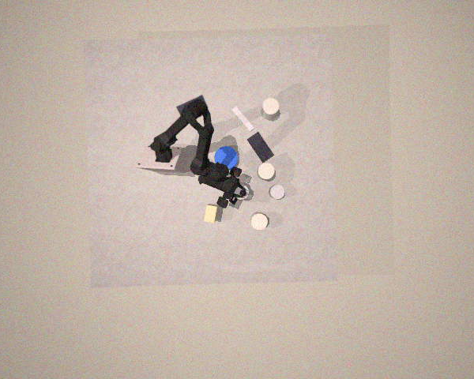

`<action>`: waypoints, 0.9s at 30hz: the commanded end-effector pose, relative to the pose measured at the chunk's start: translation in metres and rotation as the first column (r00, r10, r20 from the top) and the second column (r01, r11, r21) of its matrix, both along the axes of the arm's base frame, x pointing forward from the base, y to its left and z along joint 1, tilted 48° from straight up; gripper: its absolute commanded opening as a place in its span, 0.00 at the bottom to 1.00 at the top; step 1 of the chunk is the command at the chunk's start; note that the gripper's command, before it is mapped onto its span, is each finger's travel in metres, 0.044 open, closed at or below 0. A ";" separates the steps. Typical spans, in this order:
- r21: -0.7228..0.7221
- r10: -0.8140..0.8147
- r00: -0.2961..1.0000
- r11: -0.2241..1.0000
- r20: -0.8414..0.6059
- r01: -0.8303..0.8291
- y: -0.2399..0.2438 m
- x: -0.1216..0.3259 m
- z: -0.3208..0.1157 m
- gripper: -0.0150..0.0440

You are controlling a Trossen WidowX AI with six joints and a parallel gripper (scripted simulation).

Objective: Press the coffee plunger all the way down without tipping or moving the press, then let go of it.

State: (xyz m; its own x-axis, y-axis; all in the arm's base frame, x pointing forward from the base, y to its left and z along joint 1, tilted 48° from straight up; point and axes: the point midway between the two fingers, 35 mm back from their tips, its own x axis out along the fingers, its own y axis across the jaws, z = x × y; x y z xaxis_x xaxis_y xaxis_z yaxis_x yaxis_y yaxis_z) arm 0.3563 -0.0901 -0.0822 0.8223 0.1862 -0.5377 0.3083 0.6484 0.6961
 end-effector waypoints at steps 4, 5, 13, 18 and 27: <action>0.000 0.000 1.000 1.000 0.000 0.000 0.000 0.000 0.000 0.45; 0.000 0.000 1.000 1.000 0.000 0.000 0.000 0.000 0.000 0.45; 0.000 0.000 1.000 1.000 0.000 0.000 0.000 0.000 0.000 0.81; 0.000 0.000 1.000 1.000 0.000 0.000 0.000 0.000 0.000 1.00; 0.000 -0.014 1.000 1.000 -0.001 0.014 -0.019 -0.006 0.021 1.00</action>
